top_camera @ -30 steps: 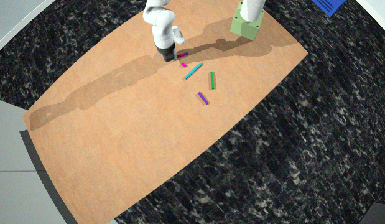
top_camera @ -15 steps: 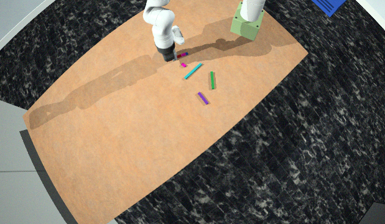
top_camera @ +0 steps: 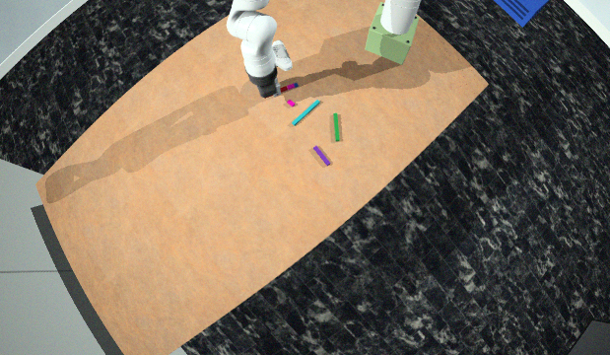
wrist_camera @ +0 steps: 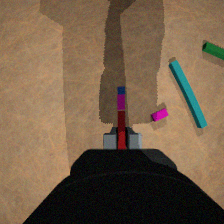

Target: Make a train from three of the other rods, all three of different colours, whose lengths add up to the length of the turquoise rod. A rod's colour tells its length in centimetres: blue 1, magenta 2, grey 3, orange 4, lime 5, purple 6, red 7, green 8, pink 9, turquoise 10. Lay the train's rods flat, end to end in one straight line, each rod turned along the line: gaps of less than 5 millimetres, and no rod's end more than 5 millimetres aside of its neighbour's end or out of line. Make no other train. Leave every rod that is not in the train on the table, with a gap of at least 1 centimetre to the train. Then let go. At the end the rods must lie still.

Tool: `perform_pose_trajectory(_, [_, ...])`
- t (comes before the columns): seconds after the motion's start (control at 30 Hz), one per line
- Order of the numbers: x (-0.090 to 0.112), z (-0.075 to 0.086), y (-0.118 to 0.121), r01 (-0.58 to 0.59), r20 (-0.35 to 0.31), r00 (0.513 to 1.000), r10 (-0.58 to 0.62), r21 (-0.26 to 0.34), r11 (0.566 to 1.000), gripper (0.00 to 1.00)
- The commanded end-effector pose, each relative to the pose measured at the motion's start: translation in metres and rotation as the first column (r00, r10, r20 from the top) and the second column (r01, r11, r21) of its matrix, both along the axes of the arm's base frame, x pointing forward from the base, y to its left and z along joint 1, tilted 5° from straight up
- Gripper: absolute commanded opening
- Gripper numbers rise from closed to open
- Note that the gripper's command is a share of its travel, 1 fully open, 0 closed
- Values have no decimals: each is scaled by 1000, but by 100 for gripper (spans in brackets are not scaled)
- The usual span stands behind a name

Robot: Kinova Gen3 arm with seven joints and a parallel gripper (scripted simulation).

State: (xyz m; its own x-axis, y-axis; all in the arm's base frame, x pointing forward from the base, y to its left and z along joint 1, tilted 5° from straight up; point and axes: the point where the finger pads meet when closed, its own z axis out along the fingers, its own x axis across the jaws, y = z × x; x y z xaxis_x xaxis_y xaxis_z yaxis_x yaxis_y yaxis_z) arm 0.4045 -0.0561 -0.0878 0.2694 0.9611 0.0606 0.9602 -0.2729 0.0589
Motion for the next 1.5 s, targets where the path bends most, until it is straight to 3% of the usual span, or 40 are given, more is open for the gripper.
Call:
perform_pose_trajectory(0.0, [3,-1,0,7,6,1000,-7,1,1000,30])
perform_pose_trajectory(0.1, [3,-1,0,7,6,1000,-7,1,1000,30])
perform_pose_trajectory(0.13, [3,-1,0,7,6,1000,-7,1,1000,36])
perform_pose_trajectory(0.2, [3,-1,0,7,6,1000,-7,1,1000,36])
perform_pose_trajectory(0.23, [3,-1,0,7,6,1000,-7,1,1000,42])
perform_pose_trajectory(0.4, [3,-1,0,7,6,1000,-7,1,1000,48])
perform_pose_trajectory(0.43, [3,-1,0,7,6,1000,-7,1,1000,54])
perform_pose_trajectory(0.93, [3,3,0,7,6,1000,-7,1,1000,54])
perform_pose_trajectory(1.13, [-1,23,-1,5,2,1000,-5,1,1000,54])
perform_pose_trajectory(1.2, [-1,23,-1,5,2,1000,-5,1,1000,54])
perform_pose_trajectory(1.47, [-3,66,-3,7,5,1000,-7,0,1000,54])
